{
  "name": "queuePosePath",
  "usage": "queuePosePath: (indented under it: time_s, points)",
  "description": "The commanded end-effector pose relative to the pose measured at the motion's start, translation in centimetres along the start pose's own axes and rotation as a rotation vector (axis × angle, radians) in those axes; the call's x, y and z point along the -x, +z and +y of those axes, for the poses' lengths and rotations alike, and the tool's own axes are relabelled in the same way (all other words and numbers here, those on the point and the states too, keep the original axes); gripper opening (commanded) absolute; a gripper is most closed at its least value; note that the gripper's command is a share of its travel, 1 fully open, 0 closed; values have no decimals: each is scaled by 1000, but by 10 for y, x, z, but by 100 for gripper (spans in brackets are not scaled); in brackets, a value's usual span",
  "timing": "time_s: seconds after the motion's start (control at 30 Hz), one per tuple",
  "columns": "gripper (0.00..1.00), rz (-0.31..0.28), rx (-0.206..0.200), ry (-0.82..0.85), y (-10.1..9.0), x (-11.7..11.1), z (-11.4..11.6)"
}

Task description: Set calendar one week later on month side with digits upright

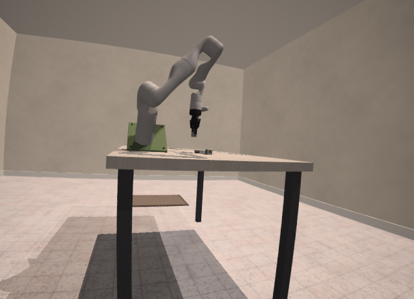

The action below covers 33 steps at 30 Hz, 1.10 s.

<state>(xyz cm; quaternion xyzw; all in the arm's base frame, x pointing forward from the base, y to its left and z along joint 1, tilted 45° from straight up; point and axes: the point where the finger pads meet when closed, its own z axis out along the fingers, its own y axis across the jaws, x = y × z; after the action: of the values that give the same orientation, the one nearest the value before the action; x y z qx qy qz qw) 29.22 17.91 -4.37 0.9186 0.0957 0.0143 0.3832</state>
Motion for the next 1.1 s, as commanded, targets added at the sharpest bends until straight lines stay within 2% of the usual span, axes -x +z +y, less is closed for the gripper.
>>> queuePosePath:
  time_s: [0.0, 0.87, 1.07]
  points:
    - [26, 3, 2, -29, 0, -1, -1]
    - [26, 3, 1, -41, 0, -1, -1]
    - [26, 2, 6, -47, 10, 1, 1]
